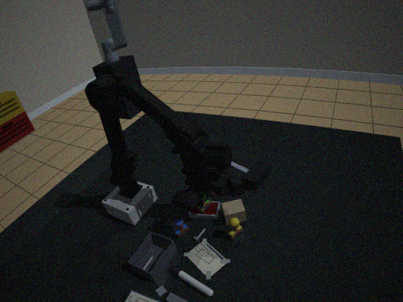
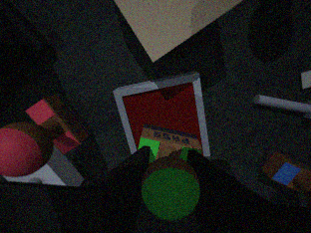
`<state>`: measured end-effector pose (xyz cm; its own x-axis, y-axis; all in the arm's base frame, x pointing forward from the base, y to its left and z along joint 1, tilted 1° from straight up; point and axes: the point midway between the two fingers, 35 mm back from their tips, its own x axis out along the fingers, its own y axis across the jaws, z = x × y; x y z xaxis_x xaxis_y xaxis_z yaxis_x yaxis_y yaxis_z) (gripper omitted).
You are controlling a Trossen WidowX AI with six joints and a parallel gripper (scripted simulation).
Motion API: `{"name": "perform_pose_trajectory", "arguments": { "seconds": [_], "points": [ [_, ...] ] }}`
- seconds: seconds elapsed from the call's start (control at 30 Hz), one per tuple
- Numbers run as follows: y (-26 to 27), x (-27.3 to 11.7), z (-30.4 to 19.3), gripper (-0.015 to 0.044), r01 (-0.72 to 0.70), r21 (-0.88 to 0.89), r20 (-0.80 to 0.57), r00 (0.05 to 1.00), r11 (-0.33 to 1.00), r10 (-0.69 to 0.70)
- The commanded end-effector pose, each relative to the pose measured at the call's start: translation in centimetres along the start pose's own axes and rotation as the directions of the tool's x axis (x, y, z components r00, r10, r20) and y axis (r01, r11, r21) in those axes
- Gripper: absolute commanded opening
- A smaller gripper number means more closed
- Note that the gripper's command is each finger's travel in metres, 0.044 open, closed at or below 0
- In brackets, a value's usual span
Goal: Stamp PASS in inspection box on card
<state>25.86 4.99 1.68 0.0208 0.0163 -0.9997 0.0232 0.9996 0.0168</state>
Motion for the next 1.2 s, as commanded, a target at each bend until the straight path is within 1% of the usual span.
{"name": "perform_pose_trajectory", "arguments": {
  "seconds": [0.0,1.17],
  "points": [
    [0.01,0.06,0.02,0.0000,0.000,0.000,0.001,1.000,1.000,0.000],
    [0.01,-0.26,0.03,0.0000,0.000,0.000,0.001,1.000,1.000,0.000]
  ]
}}
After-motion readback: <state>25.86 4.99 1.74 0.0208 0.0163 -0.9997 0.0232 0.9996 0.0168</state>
